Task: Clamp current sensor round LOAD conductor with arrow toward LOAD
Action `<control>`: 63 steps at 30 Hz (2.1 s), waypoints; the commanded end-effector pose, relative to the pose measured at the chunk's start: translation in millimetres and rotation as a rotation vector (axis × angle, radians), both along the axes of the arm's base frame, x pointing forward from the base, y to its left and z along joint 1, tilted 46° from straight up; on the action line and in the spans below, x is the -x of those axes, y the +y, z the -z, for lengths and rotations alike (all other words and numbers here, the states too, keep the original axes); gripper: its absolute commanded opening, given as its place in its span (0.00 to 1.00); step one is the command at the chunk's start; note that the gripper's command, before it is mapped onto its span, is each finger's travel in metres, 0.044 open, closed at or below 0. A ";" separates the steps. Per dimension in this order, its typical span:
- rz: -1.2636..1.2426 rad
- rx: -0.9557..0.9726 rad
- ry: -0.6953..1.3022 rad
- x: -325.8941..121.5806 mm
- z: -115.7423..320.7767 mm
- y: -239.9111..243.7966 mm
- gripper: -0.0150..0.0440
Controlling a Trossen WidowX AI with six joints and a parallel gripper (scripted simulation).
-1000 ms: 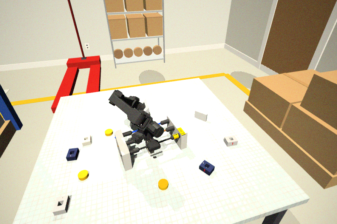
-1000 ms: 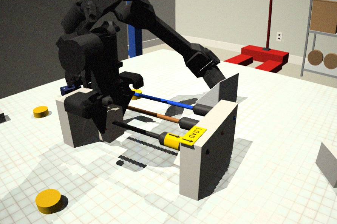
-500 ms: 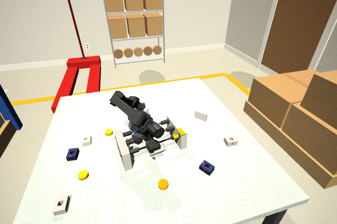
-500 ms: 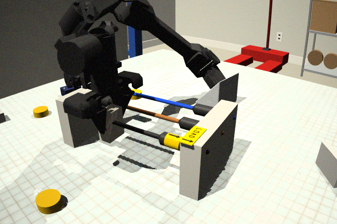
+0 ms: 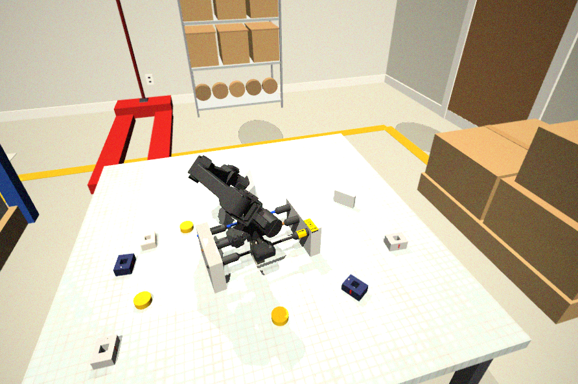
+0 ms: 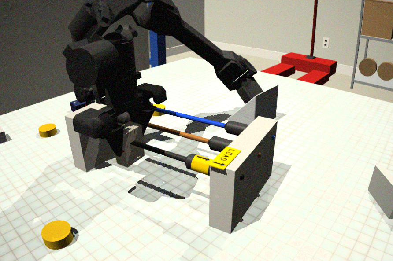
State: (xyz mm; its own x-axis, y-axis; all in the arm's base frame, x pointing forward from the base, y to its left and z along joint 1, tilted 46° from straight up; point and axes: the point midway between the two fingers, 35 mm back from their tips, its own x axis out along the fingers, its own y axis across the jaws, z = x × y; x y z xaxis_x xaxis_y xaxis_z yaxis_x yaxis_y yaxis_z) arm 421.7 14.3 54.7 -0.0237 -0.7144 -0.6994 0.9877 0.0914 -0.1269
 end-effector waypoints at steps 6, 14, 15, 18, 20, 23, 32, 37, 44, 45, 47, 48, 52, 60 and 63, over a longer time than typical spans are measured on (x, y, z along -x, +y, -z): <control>0.000 0.000 0.001 0.1 -0.1 0.0 0.70; 0.000 0.000 0.001 0.1 -0.1 0.0 0.70; 0.000 0.000 0.001 0.1 -0.1 0.0 0.70; 0.000 0.000 0.001 0.1 -0.1 0.0 0.70; 0.000 0.000 0.001 0.1 -0.1 0.0 0.70; 0.000 0.000 0.001 0.1 -0.1 0.0 0.70; 0.000 0.000 0.001 0.1 -0.1 0.0 0.70; 0.000 0.000 0.001 0.1 -0.1 0.0 0.75; 0.000 0.000 0.001 0.1 -0.1 0.0 1.00; 0.000 0.000 0.001 0.1 -0.1 0.0 1.00; 0.000 0.000 0.001 0.1 -0.1 0.0 1.00; 0.000 0.000 0.001 0.1 -0.1 0.0 1.00; -0.004 0.000 -0.004 0.4 -1.8 1.6 1.00; -0.187 -0.039 -0.186 28.1 -67.0 63.8 1.00; -0.191 -0.041 -0.190 29.0 -68.5 65.1 1.00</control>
State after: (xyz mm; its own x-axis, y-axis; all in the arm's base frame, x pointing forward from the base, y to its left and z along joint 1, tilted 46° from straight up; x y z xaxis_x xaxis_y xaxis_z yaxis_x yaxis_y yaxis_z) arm 398.1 80.2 120.0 0.2304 -0.6625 -0.7128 0.9602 0.2738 0.0560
